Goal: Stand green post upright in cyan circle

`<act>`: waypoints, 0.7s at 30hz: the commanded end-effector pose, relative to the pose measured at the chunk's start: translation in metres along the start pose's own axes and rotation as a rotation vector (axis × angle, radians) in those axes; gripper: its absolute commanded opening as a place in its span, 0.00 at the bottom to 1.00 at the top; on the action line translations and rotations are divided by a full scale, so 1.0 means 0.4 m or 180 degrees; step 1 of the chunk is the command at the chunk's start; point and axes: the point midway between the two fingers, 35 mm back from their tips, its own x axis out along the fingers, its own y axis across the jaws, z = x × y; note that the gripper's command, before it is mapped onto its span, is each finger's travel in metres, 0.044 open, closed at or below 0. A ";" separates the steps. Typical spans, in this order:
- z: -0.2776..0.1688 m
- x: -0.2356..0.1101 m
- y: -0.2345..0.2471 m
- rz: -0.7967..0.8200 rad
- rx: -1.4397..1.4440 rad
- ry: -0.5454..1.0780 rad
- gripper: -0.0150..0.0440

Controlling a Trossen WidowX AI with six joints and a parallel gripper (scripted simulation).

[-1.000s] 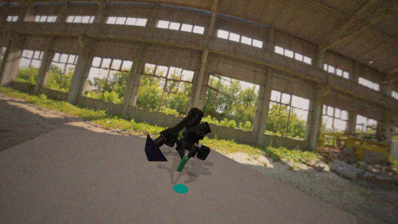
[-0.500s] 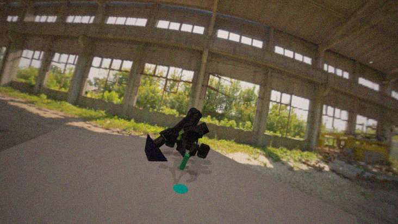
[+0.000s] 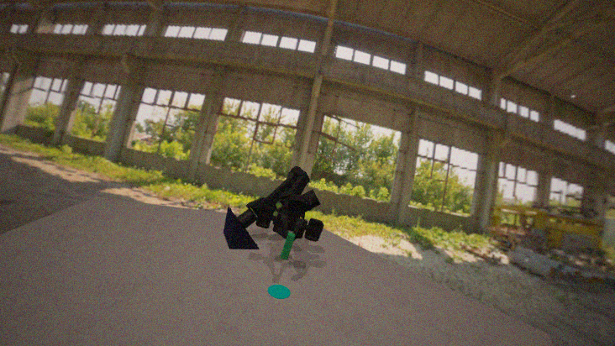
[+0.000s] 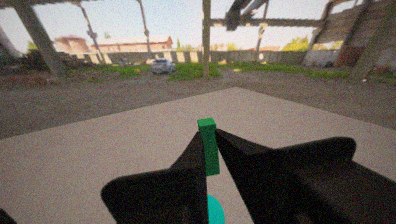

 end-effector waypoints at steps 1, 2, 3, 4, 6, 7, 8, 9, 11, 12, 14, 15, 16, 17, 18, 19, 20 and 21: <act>-0.004 -0.011 -0.005 0.0025 0.0067 -0.0070 0.29; -0.004 -0.014 -0.005 0.0035 0.0080 -0.0088 0.29; -0.003 -0.016 -0.005 0.0045 0.0094 -0.0107 0.29; -0.002 -0.018 -0.005 0.0055 0.0107 -0.0126 0.29; -0.001 -0.022 -0.004 0.0076 0.0135 -0.0164 0.29; -0.001 -0.024 -0.004 0.0086 0.0149 -0.0182 0.29; 0.000 -0.027 -0.004 0.0097 0.0163 -0.0201 0.29; 0.000 -0.029 -0.004 0.0107 0.0177 -0.0219 0.29; 0.002 -0.033 -0.003 0.0129 0.0206 -0.0256 0.29; 0.002 -0.036 -0.003 0.0140 0.0221 -0.0274 0.29; 0.003 -0.040 -0.003 0.0162 0.0250 -0.0311 0.29; 0.004 -0.043 -0.003 0.0173 0.0265 -0.0329 0.29; 0.004 -0.045 -0.003 0.0182 0.0277 -0.0344 0.29; 0.005 -0.046 -0.003 0.0188 0.0285 -0.0353 0.29; 0.005 -0.046 -0.003 0.0190 0.0287 -0.0356 0.29; 0.005 -0.046 -0.003 0.0190 0.0287 -0.0356 0.29; 0.005 -0.046 -0.003 0.0190 0.0287 -0.0356 0.29; 0.005 -0.046 -0.003 0.0190 0.0287 -0.0356 0.29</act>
